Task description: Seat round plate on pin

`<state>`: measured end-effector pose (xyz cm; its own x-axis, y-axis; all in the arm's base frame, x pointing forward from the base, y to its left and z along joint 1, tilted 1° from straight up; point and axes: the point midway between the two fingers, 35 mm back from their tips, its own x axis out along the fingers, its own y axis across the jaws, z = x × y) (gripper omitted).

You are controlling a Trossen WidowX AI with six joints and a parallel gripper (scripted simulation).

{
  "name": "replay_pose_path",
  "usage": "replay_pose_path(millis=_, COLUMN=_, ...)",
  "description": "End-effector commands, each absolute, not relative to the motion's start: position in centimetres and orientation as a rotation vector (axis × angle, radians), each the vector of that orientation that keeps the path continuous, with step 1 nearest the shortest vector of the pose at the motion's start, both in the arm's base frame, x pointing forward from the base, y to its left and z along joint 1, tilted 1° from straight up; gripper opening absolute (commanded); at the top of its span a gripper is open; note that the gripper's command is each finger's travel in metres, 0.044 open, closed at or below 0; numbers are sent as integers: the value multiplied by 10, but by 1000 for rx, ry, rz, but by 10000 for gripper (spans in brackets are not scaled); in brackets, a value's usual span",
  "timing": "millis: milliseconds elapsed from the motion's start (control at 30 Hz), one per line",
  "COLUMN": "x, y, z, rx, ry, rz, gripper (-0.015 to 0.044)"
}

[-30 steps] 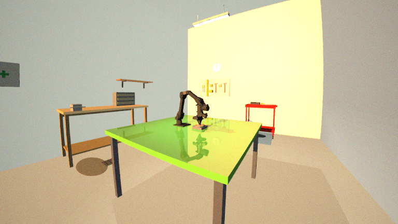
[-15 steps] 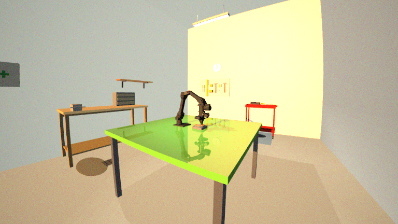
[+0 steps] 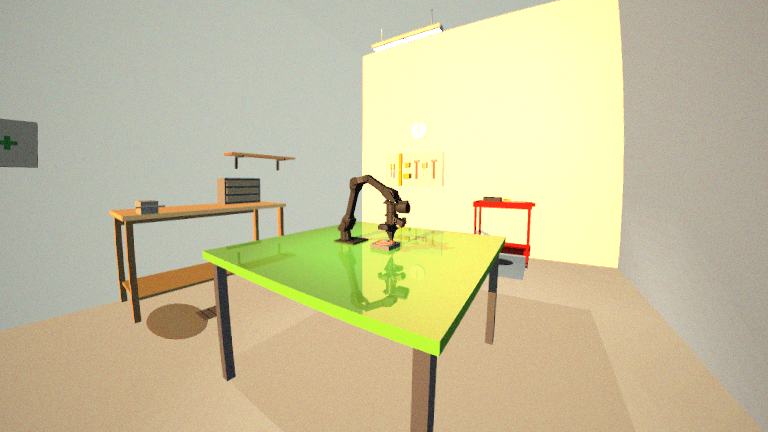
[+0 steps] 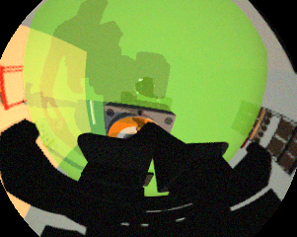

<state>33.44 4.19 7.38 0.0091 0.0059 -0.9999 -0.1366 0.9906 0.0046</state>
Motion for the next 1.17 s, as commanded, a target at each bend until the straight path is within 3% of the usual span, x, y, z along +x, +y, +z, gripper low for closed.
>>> replay_pose_path(millis=0, x=335, y=46, z=72, rx=-96, ry=1563, rz=111, gripper=0)
replay_pose_path(millis=500, x=335, y=45, z=120, rx=-96, ry=1563, rz=110, gripper=0)
replay_pose_path(millis=1133, x=335, y=45, z=114, rx=-101, ry=1559, rz=111, gripper=0)
